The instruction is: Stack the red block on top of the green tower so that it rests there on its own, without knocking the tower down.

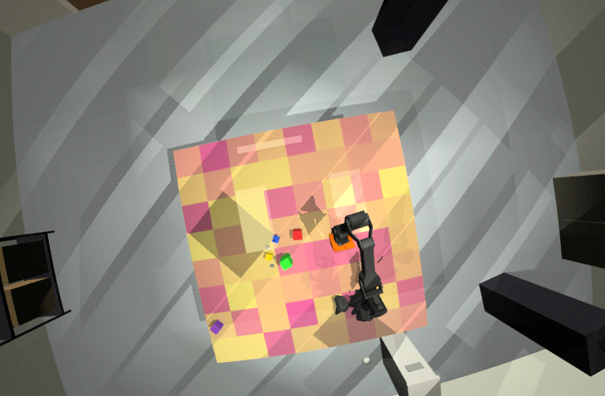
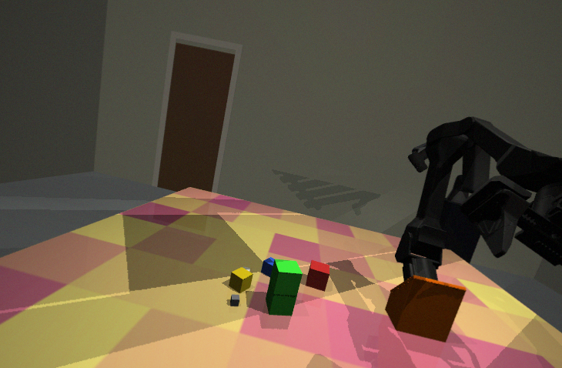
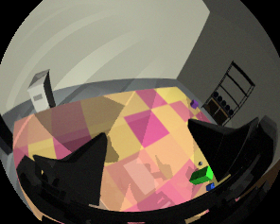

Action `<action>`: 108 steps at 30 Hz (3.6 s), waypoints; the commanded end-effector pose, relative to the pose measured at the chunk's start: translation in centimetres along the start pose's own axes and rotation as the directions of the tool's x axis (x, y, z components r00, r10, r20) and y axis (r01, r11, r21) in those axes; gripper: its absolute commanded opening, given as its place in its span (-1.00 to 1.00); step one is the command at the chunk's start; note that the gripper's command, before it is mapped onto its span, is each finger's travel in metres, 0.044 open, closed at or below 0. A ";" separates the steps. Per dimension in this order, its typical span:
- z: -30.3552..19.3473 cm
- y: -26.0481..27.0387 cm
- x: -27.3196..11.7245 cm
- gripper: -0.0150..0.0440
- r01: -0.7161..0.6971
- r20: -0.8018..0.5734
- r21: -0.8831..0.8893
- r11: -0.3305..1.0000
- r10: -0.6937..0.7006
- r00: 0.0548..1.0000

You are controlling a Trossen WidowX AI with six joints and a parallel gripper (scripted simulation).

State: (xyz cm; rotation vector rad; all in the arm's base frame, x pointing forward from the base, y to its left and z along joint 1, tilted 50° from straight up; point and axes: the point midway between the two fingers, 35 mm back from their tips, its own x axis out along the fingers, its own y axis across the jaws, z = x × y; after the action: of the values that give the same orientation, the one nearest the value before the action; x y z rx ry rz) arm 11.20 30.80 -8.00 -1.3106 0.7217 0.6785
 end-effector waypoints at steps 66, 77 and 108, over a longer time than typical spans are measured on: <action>-34.8 -21.4 -6.3 1.00 0.758 -0.823 0.548 0.352 0.389 0.414; -35.6 -21.0 -5.8 1.00 0.757 -0.822 0.550 0.352 0.389 0.416; -39.4 -19.2 -4.0 1.00 0.760 -0.824 0.546 0.353 0.387 0.413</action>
State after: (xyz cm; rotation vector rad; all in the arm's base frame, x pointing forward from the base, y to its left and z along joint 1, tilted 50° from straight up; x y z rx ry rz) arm 20.63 -10.66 2.57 -0.4547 1.4650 -0.8900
